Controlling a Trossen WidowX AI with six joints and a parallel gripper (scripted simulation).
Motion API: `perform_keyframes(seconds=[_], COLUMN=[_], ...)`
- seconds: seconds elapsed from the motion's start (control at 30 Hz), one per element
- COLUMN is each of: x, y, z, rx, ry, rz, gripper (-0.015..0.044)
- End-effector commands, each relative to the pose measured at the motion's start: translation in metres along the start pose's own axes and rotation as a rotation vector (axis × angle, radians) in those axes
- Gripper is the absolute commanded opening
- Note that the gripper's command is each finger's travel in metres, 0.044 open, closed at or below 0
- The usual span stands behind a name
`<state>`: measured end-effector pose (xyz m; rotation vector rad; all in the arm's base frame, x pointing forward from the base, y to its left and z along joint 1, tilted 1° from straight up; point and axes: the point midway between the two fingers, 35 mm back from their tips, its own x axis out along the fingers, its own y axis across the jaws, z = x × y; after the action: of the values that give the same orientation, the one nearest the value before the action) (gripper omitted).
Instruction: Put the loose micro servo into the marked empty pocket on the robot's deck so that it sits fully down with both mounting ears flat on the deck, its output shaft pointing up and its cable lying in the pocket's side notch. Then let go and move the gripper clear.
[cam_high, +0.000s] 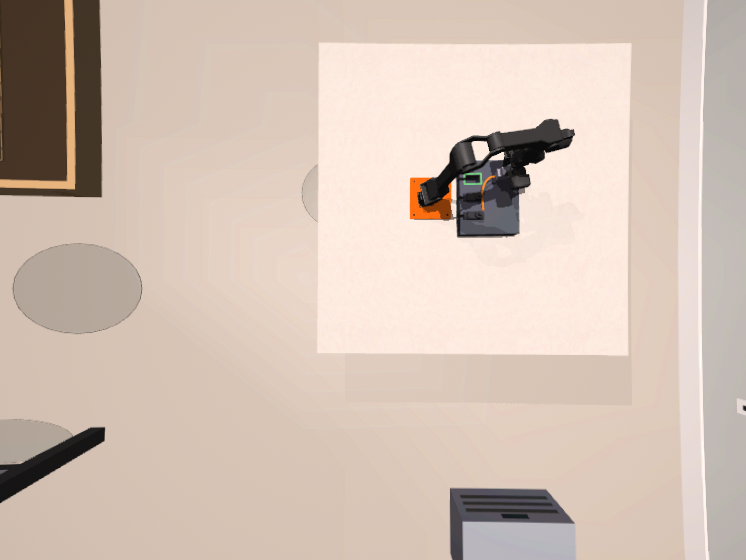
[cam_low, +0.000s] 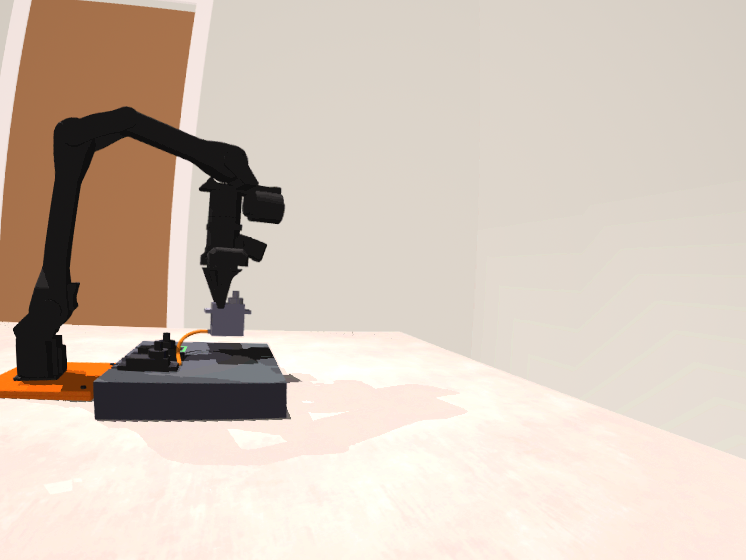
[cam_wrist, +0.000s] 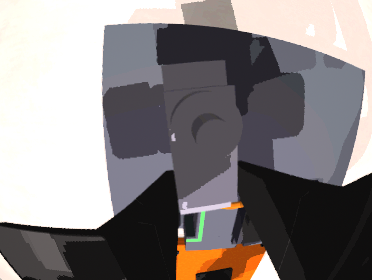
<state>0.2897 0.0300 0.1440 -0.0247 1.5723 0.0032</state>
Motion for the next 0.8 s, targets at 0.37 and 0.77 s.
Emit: perform_keyframes(seconds=[0.37, 0.77], x=[-0.002, -0.001], y=[0.002, 0.010], z=[-0.005, -0.058], rx=[0.153, 0.153], ry=[-0.004, 0.000], rz=[0.003, 0.003], gripper=[0.0000, 0.0000])
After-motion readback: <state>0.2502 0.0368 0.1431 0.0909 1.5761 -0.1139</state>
